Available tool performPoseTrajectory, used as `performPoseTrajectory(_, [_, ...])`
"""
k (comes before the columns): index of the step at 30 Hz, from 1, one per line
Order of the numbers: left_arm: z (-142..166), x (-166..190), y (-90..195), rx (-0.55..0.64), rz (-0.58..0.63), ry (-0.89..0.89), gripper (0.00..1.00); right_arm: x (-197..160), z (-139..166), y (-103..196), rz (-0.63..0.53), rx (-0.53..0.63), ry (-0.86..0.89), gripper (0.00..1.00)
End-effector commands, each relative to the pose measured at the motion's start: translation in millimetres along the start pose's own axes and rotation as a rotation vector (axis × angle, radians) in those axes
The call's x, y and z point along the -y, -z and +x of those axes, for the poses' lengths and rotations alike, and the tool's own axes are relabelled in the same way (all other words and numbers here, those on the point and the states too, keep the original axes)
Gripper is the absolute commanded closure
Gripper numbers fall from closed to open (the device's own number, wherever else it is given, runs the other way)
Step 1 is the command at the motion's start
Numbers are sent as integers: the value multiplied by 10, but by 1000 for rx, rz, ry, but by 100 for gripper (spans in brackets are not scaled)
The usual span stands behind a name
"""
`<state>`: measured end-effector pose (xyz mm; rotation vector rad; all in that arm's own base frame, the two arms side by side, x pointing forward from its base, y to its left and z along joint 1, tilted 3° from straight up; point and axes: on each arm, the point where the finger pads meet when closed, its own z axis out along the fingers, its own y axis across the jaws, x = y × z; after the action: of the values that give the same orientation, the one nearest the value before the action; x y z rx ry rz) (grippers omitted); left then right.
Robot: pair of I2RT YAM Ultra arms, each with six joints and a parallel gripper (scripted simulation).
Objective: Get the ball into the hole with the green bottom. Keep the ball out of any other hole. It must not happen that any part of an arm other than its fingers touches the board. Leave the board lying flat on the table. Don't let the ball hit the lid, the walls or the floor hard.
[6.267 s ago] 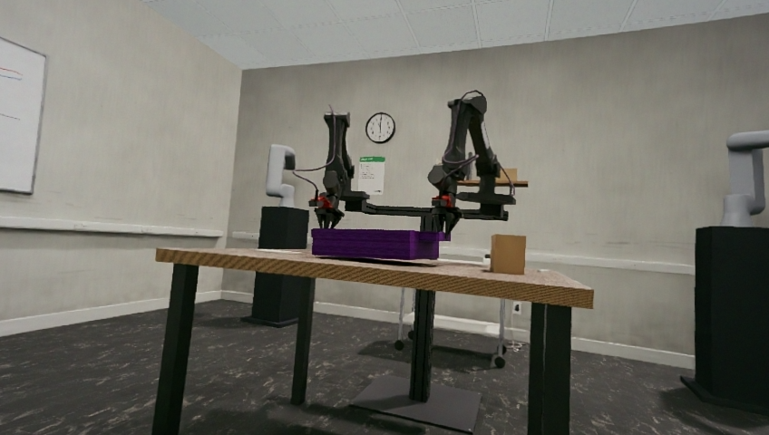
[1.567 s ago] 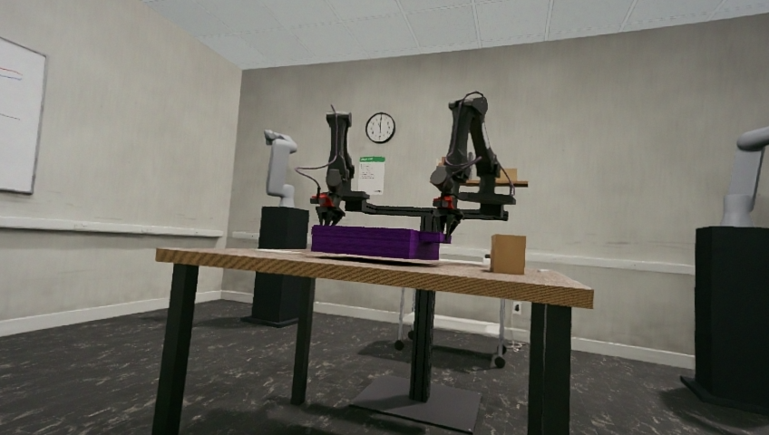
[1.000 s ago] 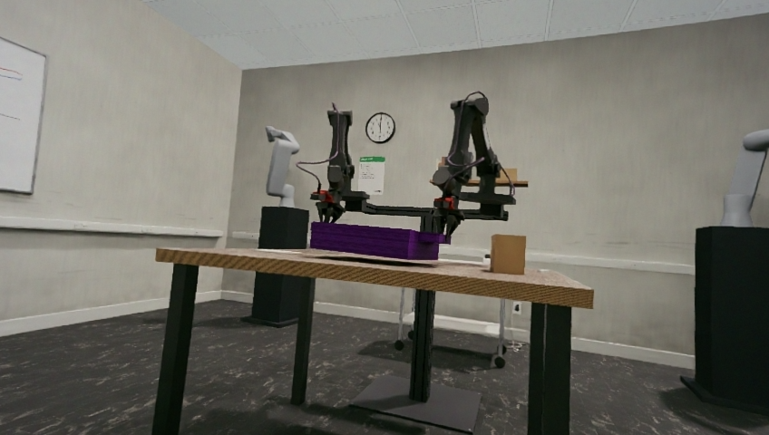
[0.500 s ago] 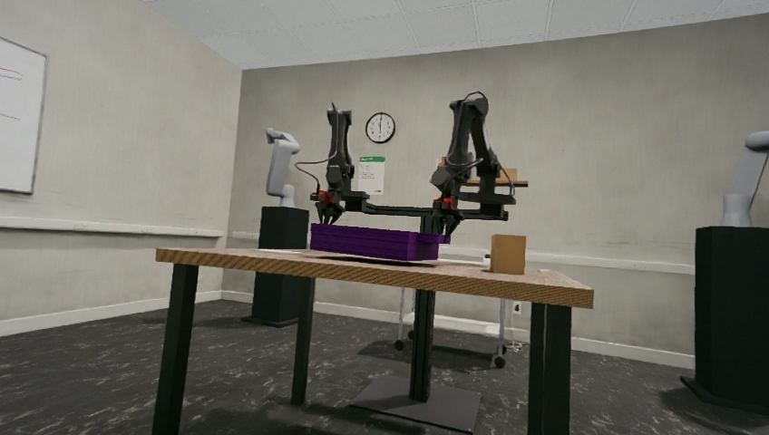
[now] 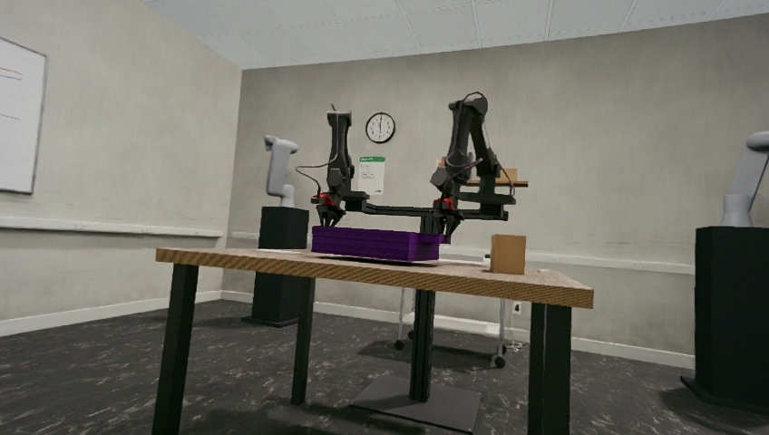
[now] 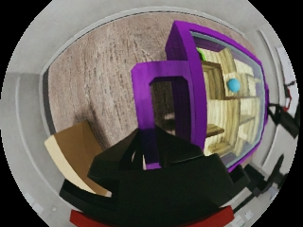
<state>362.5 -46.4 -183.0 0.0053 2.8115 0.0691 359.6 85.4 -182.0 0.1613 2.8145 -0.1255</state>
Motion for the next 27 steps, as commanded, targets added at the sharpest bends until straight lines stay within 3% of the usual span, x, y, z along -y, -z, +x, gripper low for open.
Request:
performPoseTrajectory(1, [-373, 23, -13, 77, 41, -1, 100, -79, -481, 268, 43, 90, -2, 100])
performPoseTrajectory(4, [-464, 10, 96, 58, 1, -6, 100, -74, -621, 252, 8, 92, -9, 100])
performPoseTrajectory(5, [-639, 57, 138, 126, 15, -5, 100, -100, -736, 288, 2, 139, -24, 100])
performPoseTrajectory(8, [-722, 16, 99, 178, 35, 11, 100, -151, -754, 313, 19, 175, -17, 100])
performPoseTrajectory(9, [-688, 36, 145, 174, -11, 0, 100, -203, -864, 286, -40, 216, -29, 100])
performPoseTrajectory(10, [-496, 1, 155, 147, -25, -4, 100, -44, -537, 196, -19, 160, -24, 100])
performPoseTrajectory(12, [-507, 23, 176, 170, -28, 1, 100, -100, -578, 216, -37, 198, -29, 100])
performPoseTrajectory(13, [-487, 15, 198, 175, -43, 6, 100, -18, -362, 10, -26, 154, -23, 100])
performPoseTrajectory(15, [-467, 33, 221, 189, -46, -4, 100, -73, -387, 67, -42, 183, -24, 100])
performPoseTrajectory(18, [-445, 29, 298, 100, -81, -18, 100, -154, -528, 30, -110, 150, -29, 100])
performPoseTrajectory(21, [-485, 49, 278, 77, -59, -26, 100, -88, -608, 96, -66, 121, -32, 100])
performPoseTrajectory(24, [-612, 17, 276, 128, -57, -6, 100, -114, -682, 129, -69, 164, -49, 100])
performPoseTrajectory(25, [-530, 13, 248, 71, -42, -16, 100, -95, -520, 110, -35, 84, -26, 100])
performPoseTrajectory(26, [-576, 18, 308, 87, -75, -19, 100, -107, -710, 112, -81, 146, -39, 100])
performPoseTrajectory(27, [-653, 15, 302, 111, -51, -8, 100, -121, -661, 133, -58, 130, -27, 100])
